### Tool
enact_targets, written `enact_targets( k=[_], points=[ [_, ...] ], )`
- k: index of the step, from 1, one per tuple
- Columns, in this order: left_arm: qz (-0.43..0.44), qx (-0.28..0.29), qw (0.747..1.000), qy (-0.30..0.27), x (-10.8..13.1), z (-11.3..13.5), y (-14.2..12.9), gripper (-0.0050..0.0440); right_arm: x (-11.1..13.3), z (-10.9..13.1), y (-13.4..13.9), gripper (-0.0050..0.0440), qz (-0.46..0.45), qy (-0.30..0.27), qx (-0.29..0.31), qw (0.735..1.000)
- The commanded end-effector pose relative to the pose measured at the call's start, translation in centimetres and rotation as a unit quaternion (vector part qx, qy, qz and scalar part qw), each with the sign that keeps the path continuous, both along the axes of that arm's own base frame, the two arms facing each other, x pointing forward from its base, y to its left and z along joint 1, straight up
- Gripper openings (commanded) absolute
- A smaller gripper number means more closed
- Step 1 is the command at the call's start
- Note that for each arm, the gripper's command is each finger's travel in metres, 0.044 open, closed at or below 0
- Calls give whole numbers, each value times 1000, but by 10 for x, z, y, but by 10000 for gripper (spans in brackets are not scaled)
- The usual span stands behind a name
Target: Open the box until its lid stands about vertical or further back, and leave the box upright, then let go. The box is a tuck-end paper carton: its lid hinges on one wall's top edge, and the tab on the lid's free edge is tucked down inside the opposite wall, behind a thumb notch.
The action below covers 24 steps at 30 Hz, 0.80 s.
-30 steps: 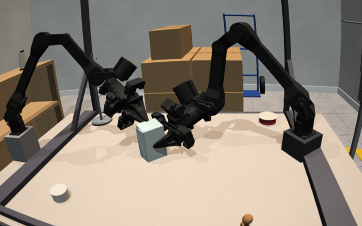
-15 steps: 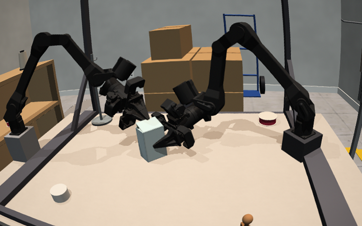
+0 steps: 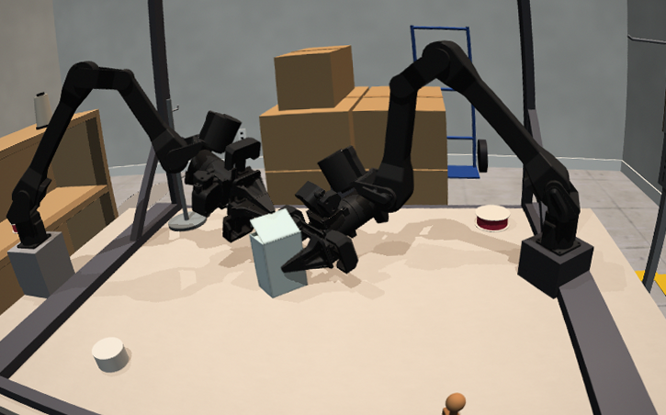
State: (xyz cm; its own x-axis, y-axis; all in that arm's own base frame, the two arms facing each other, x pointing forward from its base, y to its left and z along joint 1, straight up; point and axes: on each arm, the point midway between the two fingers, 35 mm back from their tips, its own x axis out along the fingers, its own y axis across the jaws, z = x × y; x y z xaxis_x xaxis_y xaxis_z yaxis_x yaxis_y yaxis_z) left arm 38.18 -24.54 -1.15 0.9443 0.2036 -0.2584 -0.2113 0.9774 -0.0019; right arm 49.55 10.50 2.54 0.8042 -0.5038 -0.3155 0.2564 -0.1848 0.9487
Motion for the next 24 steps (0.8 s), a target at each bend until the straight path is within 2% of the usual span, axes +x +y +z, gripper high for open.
enact_targets(
  k=[1,24],
  points=[
    [-2,-9,1000,-9,3,10,-4,244,1,7,0,50,-2,-11,-3,1000],
    [-2,-9,1000,-9,3,10,-4,244,3,12,-3,50,-3,-60,-35,998]
  ],
)
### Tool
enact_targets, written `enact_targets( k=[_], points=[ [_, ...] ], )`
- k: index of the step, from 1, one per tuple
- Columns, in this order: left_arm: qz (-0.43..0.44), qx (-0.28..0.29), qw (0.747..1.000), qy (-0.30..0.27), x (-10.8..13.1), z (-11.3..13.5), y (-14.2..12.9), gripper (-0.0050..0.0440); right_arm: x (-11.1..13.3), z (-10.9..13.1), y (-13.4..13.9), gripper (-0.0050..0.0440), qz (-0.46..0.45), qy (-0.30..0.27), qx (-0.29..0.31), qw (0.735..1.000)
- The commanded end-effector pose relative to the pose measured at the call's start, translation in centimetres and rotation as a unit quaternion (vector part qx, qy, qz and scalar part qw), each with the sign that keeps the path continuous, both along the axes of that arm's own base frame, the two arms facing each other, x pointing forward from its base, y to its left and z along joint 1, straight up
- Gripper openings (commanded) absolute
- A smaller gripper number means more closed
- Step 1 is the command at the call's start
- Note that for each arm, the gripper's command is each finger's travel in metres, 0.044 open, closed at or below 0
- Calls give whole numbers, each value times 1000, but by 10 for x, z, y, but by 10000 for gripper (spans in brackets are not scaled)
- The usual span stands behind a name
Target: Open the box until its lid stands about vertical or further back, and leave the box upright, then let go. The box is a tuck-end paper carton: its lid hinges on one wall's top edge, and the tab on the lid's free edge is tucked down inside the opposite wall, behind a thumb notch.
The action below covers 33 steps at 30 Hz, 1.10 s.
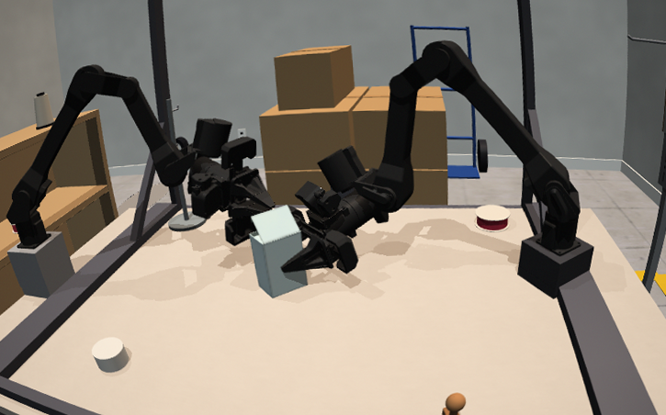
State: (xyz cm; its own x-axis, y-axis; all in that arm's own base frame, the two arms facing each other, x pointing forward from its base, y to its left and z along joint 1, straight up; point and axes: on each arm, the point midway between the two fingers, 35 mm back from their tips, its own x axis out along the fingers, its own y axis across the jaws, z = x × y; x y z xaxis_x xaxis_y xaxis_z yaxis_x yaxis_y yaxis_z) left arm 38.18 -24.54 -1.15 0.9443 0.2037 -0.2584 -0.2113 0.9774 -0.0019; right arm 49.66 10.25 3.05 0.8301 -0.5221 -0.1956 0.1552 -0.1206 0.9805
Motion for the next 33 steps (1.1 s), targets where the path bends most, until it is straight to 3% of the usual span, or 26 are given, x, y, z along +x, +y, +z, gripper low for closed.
enact_targets(
  k=[1,33],
  points=[
    [-2,-9,1000,-9,3,10,-4,244,2,7,0,50,-2,-11,-3,1000],
    [-2,-9,1000,-9,3,10,-4,244,8,12,-9,50,-5,-90,-54,994]
  ],
)
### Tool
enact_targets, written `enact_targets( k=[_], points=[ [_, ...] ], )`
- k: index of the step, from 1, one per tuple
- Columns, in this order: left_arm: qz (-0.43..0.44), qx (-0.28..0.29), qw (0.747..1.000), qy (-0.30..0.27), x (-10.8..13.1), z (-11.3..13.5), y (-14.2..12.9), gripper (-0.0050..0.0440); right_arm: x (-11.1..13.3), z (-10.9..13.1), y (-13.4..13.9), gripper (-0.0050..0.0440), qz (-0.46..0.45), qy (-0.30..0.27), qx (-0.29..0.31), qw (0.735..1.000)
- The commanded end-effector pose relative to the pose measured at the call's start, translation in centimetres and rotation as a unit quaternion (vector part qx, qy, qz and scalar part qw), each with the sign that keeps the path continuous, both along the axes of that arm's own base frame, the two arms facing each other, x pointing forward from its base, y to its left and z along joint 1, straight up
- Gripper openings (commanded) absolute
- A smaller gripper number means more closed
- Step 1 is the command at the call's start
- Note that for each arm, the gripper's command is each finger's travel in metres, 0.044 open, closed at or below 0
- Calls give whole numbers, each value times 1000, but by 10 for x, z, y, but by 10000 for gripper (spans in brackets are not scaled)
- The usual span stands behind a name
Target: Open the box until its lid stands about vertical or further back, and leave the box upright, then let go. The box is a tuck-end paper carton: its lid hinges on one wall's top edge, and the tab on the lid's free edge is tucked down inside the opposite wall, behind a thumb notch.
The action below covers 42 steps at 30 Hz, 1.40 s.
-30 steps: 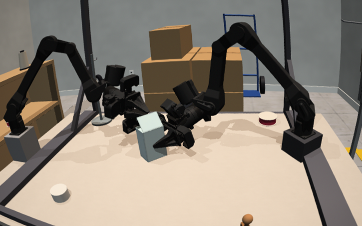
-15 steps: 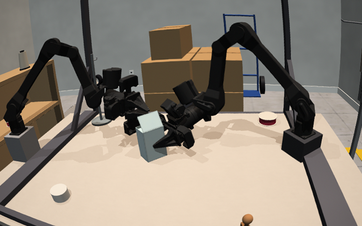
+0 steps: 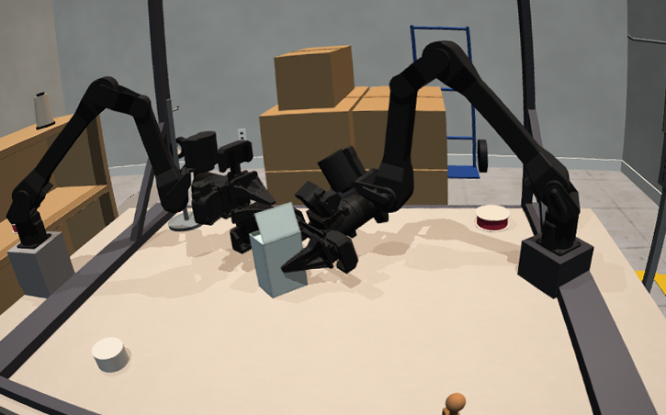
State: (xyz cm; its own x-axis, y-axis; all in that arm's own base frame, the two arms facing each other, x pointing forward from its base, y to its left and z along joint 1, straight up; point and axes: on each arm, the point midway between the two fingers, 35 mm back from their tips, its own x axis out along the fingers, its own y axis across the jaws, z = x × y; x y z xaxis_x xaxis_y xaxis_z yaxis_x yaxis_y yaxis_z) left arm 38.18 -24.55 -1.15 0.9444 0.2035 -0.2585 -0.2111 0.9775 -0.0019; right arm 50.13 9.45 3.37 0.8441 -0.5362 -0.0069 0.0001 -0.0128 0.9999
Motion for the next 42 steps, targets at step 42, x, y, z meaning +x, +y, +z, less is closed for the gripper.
enact_targets(
  k=[42],
  points=[
    [-2,-9,1000,-9,3,10,-4,244,14,15,-13,50,-3,-13,0,1000]
  ],
)
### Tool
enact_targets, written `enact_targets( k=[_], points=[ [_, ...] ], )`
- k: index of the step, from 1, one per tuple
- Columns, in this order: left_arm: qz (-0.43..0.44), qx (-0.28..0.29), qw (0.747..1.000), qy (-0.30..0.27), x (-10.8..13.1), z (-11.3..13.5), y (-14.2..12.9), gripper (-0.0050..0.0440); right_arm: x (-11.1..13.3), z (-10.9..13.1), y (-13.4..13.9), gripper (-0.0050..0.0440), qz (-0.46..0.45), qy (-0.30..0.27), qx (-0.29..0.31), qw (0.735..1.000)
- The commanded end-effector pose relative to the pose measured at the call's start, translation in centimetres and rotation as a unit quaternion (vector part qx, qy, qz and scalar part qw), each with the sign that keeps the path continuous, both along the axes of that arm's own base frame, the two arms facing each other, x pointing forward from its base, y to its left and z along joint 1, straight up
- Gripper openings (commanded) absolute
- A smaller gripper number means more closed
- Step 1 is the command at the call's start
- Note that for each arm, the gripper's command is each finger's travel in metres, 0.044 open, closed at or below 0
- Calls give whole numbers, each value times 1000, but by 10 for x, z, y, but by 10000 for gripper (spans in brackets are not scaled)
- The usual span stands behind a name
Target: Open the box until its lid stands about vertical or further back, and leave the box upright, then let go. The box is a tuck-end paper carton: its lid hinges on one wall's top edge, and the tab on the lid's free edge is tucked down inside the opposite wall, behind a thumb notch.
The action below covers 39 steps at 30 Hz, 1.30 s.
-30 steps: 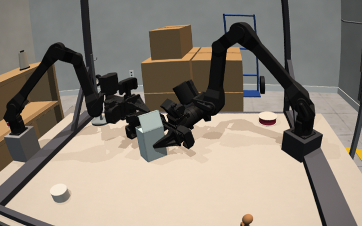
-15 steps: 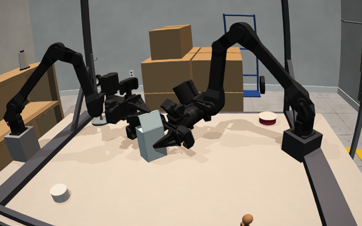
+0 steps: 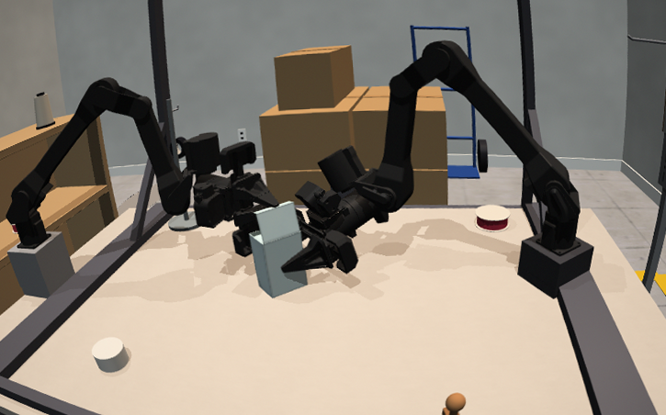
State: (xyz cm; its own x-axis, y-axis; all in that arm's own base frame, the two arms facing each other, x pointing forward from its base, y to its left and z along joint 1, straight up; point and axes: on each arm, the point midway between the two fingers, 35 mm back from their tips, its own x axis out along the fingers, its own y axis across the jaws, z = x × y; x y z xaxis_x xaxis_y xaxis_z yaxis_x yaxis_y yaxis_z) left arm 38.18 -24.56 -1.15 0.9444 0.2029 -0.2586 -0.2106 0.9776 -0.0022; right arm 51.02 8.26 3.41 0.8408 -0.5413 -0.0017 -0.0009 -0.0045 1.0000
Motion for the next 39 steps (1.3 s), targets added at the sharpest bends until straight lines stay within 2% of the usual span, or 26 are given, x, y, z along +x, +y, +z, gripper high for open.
enact_targets(
  k=[1,39],
  points=[
    [-2,-9,1000,-9,3,10,-4,244,5,15,-1,50,0,-13,4,1000],
    [-2,-9,1000,-9,3,10,-4,244,11,16,-8,50,0,-13,3,1000]
  ],
)
